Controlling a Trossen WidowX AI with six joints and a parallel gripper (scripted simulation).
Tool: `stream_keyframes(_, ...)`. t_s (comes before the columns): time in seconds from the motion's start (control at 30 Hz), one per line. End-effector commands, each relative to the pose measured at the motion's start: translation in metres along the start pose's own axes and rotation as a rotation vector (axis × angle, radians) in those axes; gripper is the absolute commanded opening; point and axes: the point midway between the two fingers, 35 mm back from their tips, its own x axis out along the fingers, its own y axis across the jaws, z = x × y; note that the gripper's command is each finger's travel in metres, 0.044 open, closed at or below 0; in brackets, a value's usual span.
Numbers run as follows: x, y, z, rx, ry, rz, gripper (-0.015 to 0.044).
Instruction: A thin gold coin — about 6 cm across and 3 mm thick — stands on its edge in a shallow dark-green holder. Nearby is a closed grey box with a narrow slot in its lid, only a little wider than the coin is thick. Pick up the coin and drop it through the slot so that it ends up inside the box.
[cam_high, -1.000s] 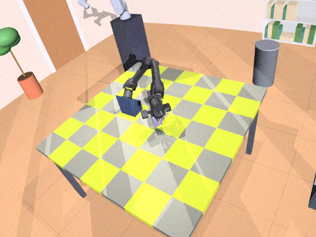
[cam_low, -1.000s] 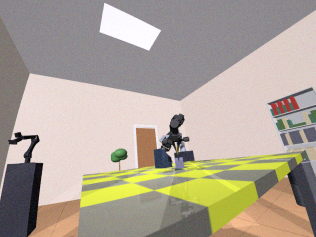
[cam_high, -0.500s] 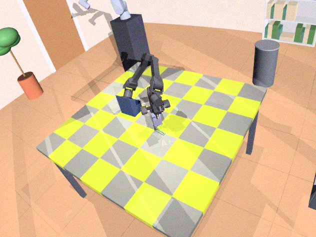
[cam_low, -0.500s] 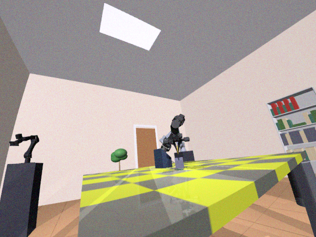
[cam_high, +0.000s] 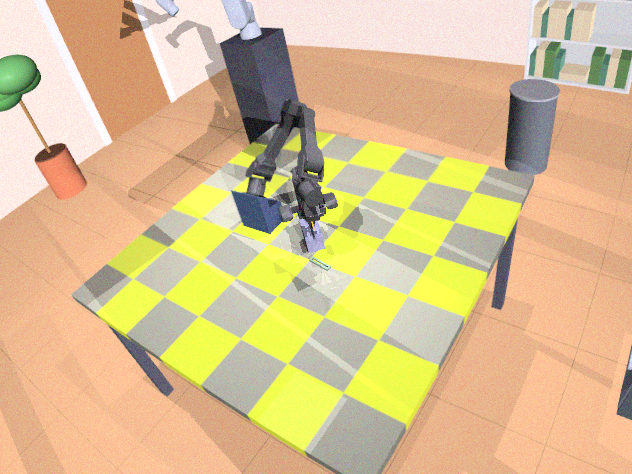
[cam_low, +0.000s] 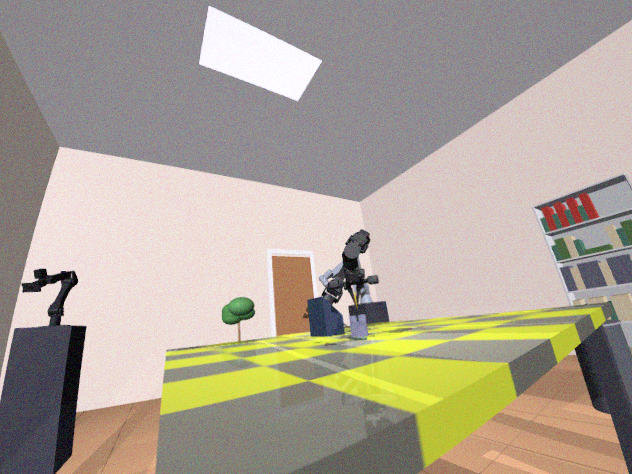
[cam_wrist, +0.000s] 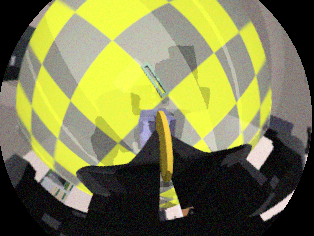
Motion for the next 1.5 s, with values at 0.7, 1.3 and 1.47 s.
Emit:
stream_keyframes(0.7,0.004,-0.004,-0.043,0.003,0.004,0.000,0.0000)
stream_keyframes(1.3,0.005,-0.004,-0.046,0.003,0.006,-0.002,0.0000)
stream_keyframes(1.47,0.005,-0.004,-0.046,0.003,0.006,-0.002,0.0000)
